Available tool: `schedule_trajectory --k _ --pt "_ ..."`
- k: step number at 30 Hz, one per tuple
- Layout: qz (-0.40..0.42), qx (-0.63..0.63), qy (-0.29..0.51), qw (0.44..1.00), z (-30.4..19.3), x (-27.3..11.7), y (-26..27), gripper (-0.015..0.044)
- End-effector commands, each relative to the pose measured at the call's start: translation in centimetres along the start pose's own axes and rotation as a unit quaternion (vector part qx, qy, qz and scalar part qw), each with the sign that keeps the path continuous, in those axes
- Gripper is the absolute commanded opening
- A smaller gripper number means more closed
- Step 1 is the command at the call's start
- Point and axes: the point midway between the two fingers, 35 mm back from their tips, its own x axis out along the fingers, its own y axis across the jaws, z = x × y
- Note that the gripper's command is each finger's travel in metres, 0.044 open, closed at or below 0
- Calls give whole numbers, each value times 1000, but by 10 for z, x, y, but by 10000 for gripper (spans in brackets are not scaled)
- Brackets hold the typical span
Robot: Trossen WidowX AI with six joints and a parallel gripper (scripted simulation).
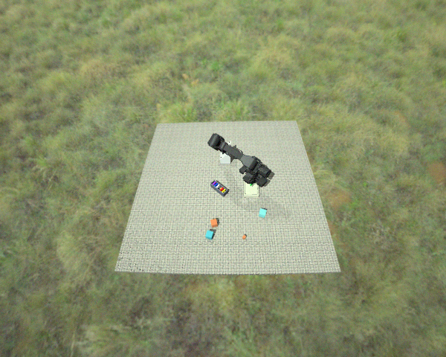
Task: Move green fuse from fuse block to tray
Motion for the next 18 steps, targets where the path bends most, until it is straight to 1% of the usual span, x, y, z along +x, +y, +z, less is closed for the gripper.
schedule_trajectory --k 1,11,17,18 --pt "-5 -4 -1 1000 0 11 -1 0" --pt "-5 -3 -2 1000 0 27 -2 0" --pt "-6 -3 -2 1000 0 28 -2 0" --pt "-3 0 0 1000 0 24 -1 26"
